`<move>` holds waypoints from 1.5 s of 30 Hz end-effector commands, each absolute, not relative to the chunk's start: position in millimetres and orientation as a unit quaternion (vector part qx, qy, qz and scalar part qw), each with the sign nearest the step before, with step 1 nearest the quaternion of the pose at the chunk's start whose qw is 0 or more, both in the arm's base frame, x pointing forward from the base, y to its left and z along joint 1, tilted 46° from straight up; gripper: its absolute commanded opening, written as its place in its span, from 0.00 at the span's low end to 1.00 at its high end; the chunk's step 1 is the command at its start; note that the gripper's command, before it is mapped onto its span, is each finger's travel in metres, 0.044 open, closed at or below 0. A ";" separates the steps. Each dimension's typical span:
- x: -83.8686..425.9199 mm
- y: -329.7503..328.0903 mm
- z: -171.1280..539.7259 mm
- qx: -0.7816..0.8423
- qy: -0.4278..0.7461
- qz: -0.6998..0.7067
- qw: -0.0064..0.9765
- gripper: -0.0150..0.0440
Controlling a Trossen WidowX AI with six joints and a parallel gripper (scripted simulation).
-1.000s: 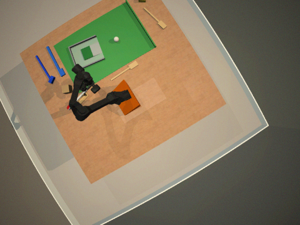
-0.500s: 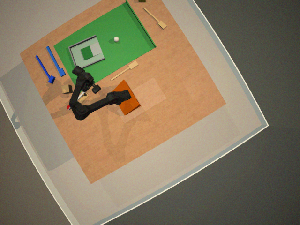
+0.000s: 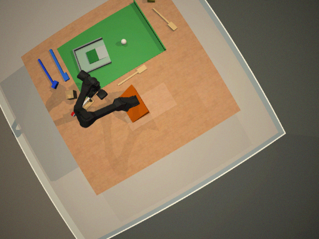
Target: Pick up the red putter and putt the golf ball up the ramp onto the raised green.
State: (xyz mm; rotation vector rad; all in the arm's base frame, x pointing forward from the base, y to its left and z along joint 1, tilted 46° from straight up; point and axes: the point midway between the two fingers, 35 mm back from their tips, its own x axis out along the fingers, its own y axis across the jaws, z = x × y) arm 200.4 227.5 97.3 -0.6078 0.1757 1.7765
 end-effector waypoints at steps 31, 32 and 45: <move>211.6 174.7 142.9 -0.267 0.081 0.762 0.584 0.25; 211.5 171.7 146.3 -0.267 0.081 0.762 0.585 0.25; 226.0 147.5 145.5 -0.243 0.136 0.747 0.604 0.25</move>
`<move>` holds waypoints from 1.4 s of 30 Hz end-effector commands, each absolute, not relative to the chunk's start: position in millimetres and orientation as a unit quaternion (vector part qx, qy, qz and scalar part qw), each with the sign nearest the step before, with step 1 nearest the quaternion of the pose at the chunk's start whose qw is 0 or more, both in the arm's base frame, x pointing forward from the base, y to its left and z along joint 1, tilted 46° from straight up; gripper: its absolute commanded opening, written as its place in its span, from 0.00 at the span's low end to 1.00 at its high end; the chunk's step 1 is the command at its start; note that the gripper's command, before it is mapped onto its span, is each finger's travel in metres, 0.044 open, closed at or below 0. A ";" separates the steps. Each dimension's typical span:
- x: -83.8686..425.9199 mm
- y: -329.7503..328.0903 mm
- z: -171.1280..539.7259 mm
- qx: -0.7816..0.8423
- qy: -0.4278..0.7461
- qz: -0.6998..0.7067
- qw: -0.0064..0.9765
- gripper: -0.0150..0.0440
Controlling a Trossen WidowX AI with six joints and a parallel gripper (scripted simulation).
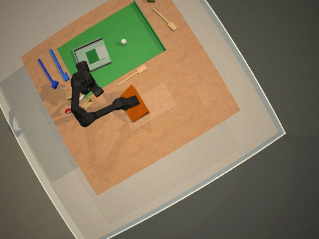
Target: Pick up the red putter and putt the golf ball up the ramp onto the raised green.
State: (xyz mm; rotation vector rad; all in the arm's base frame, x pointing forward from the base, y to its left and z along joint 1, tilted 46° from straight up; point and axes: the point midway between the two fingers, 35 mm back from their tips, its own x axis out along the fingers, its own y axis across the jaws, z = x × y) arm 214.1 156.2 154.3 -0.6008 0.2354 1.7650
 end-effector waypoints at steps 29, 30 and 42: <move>300.1 1.2 26.2 0.009 0.500 0.522 0.691 0.25; 300.4 -4.0 21.7 0.019 0.511 0.512 0.690 0.25; 292.1 -64.6 -33.7 0.149 0.616 0.387 0.670 0.25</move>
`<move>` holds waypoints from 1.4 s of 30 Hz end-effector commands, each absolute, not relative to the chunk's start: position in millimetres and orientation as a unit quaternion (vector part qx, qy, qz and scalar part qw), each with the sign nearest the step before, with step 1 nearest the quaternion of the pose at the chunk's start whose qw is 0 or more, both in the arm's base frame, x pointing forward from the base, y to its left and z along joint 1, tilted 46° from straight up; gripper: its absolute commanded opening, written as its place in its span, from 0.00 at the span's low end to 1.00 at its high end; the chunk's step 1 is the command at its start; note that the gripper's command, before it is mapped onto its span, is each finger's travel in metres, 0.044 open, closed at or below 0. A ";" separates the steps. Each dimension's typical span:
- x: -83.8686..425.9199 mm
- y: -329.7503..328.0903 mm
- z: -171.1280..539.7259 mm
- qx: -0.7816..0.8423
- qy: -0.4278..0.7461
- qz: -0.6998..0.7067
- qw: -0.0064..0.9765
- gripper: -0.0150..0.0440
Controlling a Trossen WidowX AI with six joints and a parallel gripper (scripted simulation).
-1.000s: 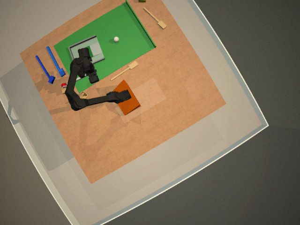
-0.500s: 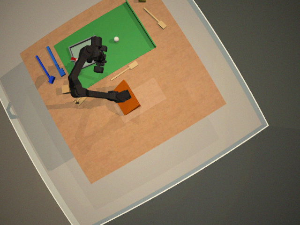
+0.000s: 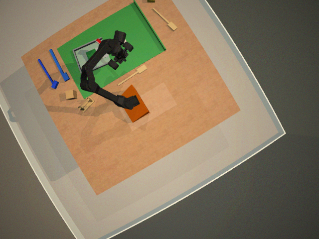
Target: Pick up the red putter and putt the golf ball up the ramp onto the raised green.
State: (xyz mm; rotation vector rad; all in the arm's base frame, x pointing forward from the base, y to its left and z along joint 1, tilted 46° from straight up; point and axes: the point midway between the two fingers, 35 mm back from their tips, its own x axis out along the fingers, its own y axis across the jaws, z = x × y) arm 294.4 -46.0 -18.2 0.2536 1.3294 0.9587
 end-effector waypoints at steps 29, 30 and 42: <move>262.1 -86.5 -116.6 0.272 0.687 0.262 0.621 0.25; 262.1 -86.4 -116.8 0.272 0.687 0.262 0.621 0.25; 261.1 -74.9 -128.4 0.272 0.687 0.262 0.621 0.25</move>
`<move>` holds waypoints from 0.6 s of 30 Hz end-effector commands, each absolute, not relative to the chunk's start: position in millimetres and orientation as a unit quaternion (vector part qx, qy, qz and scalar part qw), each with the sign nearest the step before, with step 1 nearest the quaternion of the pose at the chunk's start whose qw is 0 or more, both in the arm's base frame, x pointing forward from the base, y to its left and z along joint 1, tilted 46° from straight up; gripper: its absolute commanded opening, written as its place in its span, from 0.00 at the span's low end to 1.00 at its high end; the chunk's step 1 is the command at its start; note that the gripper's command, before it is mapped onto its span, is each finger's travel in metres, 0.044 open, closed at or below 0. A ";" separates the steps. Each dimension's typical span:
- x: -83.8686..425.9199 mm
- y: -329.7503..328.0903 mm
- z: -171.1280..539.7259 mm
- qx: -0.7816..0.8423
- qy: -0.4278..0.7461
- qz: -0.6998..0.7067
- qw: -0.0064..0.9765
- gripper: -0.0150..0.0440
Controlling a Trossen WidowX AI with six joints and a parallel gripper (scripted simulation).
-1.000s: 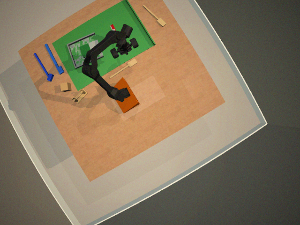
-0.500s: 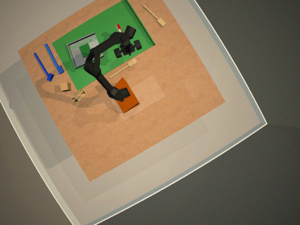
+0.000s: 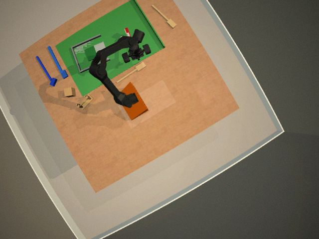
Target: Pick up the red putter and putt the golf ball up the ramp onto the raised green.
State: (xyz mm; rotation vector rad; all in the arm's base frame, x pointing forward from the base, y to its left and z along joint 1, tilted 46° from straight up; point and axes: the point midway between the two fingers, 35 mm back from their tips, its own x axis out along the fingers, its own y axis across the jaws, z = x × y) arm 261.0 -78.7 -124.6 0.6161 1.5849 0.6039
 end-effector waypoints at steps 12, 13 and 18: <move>259.4 -67.6 -135.4 0.268 0.689 0.263 0.620 0.25; 259.4 -67.6 -135.4 0.268 0.689 0.263 0.620 0.25; 259.4 -67.6 -135.4 0.268 0.689 0.263 0.620 0.25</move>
